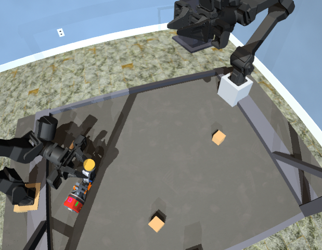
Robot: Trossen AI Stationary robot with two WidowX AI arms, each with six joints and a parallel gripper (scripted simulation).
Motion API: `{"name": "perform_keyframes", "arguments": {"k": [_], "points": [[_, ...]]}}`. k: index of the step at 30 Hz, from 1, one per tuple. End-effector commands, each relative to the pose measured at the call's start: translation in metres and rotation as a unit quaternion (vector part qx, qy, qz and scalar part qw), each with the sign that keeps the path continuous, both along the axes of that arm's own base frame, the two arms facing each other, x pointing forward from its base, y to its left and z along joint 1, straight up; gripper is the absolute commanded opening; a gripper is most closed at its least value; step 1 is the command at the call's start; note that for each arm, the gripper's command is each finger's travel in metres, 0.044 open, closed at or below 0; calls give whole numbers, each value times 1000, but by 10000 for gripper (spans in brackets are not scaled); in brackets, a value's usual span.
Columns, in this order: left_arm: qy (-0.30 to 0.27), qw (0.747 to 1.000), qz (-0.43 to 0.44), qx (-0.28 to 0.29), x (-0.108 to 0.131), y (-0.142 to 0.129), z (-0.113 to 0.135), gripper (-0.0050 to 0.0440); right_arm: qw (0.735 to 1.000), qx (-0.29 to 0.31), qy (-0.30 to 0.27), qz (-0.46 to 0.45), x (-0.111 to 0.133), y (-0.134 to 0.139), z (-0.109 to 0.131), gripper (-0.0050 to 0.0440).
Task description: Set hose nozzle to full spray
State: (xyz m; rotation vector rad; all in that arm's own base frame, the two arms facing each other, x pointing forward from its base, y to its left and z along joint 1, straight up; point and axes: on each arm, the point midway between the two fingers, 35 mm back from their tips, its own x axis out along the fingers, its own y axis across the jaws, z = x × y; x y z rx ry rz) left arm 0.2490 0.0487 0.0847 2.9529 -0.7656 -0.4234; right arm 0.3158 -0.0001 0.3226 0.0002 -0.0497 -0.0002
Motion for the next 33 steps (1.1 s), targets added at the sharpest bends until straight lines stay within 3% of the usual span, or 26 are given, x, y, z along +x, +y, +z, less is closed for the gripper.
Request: {"name": "perform_keyframes", "arguments": {"k": [1, 27, 33], "points": [[-7, 1000, -3, 2, 1, 0, 4, 167, 1000, -2, -9, -1, -1, 0, 7, 175], [-9, 1000, -1, 5, 31, -15, 3, 167, 1000, -2, -9, -1, -1, 0, 7, 175], [-9, 1000, -2, 5, 28, -14, 3, 167, 1000, -2, -9, -1, -1, 0, 7, 175]]}}
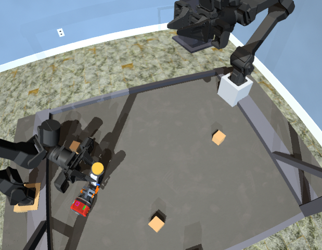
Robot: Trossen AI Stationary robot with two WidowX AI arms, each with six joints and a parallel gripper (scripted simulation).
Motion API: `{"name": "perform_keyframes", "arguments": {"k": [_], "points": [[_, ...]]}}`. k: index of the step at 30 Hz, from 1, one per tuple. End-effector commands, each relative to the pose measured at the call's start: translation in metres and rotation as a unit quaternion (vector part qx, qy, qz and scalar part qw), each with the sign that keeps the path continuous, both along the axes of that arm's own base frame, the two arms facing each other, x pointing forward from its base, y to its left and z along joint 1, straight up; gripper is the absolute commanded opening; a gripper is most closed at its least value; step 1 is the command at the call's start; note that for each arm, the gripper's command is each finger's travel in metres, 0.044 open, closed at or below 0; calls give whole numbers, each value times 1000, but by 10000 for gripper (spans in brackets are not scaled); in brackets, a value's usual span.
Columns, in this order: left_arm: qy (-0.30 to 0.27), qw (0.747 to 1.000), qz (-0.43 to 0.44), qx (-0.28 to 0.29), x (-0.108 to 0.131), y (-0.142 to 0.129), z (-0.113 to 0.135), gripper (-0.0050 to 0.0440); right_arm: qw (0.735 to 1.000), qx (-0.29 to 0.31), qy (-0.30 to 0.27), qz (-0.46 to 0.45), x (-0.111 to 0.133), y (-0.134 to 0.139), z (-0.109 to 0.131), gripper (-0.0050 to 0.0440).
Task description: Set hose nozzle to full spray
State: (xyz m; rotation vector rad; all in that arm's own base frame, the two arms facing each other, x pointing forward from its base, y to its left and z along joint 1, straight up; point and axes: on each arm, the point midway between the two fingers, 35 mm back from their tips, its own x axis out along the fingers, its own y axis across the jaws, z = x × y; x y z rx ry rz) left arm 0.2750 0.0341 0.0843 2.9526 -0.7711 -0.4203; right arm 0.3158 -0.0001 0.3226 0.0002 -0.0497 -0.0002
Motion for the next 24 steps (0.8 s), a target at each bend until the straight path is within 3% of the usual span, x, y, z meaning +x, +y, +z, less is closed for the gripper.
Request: {"name": "perform_keyframes", "arguments": {"k": [1, 24], "points": [[-8, 1000, 0, 5, 2, 1, 3, 167, 1000, -2, -9, -1, -1, 0, 7, 175], [108, 991, -18, 75, 32, -13, 6, 167, 1000, -2, -9, -1, -1, 0, 7, 175]]}}
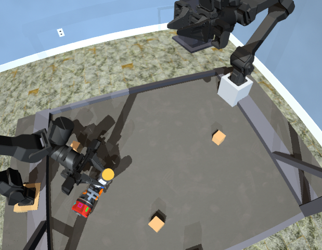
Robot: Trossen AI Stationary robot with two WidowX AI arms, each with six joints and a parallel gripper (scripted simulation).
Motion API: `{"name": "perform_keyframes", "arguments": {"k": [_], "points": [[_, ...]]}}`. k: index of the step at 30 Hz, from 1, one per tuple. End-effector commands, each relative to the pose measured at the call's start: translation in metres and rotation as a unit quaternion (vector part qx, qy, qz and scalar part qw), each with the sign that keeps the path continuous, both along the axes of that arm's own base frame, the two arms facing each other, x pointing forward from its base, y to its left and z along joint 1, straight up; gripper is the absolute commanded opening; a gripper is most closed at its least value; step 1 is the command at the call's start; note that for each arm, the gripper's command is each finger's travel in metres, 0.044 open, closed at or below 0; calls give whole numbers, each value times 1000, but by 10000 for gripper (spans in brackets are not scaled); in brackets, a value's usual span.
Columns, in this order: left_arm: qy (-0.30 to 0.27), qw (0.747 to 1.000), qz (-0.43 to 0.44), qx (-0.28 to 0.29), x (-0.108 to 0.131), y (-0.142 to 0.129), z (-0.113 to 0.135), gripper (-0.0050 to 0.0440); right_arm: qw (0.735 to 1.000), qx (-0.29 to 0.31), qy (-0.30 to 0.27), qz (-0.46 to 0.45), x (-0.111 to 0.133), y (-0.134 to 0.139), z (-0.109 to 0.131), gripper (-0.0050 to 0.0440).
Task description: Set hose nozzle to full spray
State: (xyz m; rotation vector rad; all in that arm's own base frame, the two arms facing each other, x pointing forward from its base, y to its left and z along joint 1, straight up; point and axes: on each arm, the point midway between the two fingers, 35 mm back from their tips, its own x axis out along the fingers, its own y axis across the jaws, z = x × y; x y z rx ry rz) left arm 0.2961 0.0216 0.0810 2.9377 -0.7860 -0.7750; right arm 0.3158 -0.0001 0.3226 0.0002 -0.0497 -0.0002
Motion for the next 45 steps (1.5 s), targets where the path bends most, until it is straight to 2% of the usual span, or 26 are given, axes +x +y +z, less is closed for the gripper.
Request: {"name": "perform_keyframes", "arguments": {"k": [1, 18, 20, 26, 29, 30, 40, 45], "points": [[12, 1000, -7, 23, 12, -1, 9, 167, 1000, -2, -9, -1, -1, 0, 7, 175], [1, 1000, -5, 14, 11, 0, 11, 167, 1000, -2, -9, -1, -1, 0, 7, 175], [26, 999, -8, 30, 17, -3, 11, 167, 1000, -2, -9, -1, -1, 0, 7, 175], [57, 997, -13, 47, 25, -7, 10, 167, 1000, -2, -9, -1, -1, 0, 7, 175], [49, 998, -12, 41, 22, -6, 9, 167, 1000, -2, -9, -1, -1, 0, 7, 175], [68, 996, -14, 52, 27, -8, 8, 167, 1000, -2, -9, -1, -1, 0, 7, 175], [121, 989, -21, 79, 40, -16, 5, 167, 1000, -2, -9, -1, -1, 0, 7, 175], [113, 991, -21, 73, 37, -15, 5, 167, 1000, -2, -9, -1, -1, 0, 7, 175]]}}
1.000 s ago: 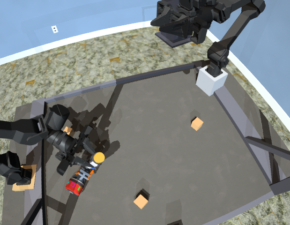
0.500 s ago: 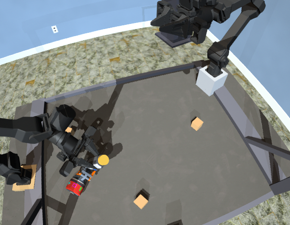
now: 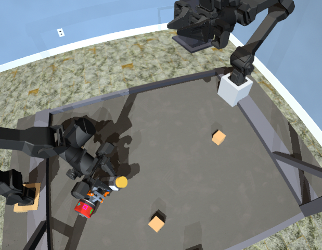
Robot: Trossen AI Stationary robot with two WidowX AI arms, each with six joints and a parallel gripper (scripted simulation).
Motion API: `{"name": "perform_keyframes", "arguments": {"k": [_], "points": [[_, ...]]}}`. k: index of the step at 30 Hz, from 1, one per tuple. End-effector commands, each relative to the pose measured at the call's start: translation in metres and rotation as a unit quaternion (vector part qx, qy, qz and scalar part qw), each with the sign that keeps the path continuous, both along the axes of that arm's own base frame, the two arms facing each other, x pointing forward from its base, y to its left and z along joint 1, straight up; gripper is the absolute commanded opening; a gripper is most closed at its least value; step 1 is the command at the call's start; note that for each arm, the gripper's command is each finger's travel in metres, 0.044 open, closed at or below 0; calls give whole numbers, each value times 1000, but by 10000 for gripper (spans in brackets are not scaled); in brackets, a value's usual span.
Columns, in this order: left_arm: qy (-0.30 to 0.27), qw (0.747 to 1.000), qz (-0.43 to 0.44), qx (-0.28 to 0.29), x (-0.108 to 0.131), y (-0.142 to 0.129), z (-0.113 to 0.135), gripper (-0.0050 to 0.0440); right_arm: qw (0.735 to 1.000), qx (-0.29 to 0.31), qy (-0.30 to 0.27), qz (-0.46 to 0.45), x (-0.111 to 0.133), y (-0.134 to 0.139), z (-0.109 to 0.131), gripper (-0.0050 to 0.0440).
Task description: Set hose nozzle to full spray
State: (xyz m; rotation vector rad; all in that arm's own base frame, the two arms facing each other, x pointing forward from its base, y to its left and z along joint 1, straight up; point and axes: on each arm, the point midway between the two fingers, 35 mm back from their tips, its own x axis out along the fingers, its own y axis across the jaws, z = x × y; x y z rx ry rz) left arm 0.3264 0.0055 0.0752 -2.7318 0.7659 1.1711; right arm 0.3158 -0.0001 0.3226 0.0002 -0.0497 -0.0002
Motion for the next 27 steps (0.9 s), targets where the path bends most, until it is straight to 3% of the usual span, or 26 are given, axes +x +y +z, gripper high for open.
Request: {"name": "perform_keyframes", "arguments": {"k": [1, 15, 27], "points": [[-15, 1000, -2, 3, 7, 1, 11, 167, 1000, -2, -9, -1, -1, 0, 7, 175], [75, 996, -13, 51, 26, -10, 2, 167, 1000, -2, -9, -1, -1, 0, 7, 175], [99, 993, -16, 62, 30, -14, -1, 167, 1000, -2, -9, -1, -1, 0, 7, 175]]}}
